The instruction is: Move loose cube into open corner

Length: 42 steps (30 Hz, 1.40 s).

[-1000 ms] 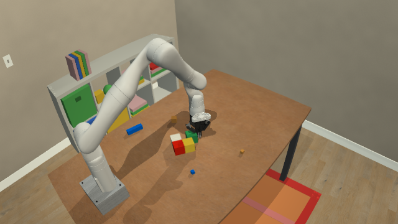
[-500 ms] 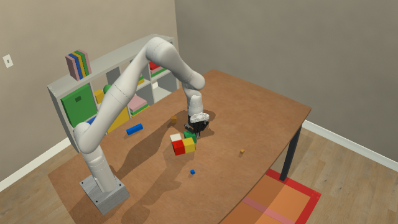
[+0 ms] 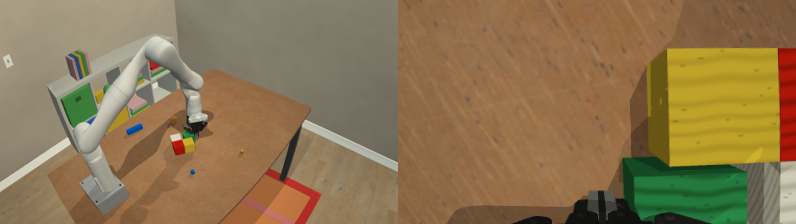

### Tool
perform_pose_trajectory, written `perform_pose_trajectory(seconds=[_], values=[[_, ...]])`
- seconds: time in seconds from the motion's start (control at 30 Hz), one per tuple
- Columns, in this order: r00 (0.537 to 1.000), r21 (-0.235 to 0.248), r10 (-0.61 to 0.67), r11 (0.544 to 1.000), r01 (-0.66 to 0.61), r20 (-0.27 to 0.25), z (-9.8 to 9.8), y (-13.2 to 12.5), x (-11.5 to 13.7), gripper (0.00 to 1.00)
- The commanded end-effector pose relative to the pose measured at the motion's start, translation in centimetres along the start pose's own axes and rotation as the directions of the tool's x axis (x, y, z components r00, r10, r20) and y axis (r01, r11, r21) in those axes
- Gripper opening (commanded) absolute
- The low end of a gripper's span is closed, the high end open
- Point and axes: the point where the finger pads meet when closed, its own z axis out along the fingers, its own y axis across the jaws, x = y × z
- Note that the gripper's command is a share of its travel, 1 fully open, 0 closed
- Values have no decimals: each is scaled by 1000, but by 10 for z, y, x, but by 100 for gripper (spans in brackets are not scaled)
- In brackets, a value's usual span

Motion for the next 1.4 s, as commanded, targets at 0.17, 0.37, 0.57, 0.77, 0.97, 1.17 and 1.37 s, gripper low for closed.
perform_pose_trajectory(seconds=[0.17,0.37,0.57,0.77,0.97,1.17,1.37], values=[[1000,1,-1,1000,1,1,-1,4,-1,10],[1000,1,-1,1000,1,1,-1,5,-1,10],[1000,1,-1,1000,1,1,-1,7,-1,10],[1000,1,-1,1000,1,1,-1,8,-1,10],[1000,1,-1,1000,1,1,-1,9,-1,10],[1000,1,-1,1000,1,1,-1,9,-1,10],[1000,1,-1,1000,1,1,-1,10,-1,10]])
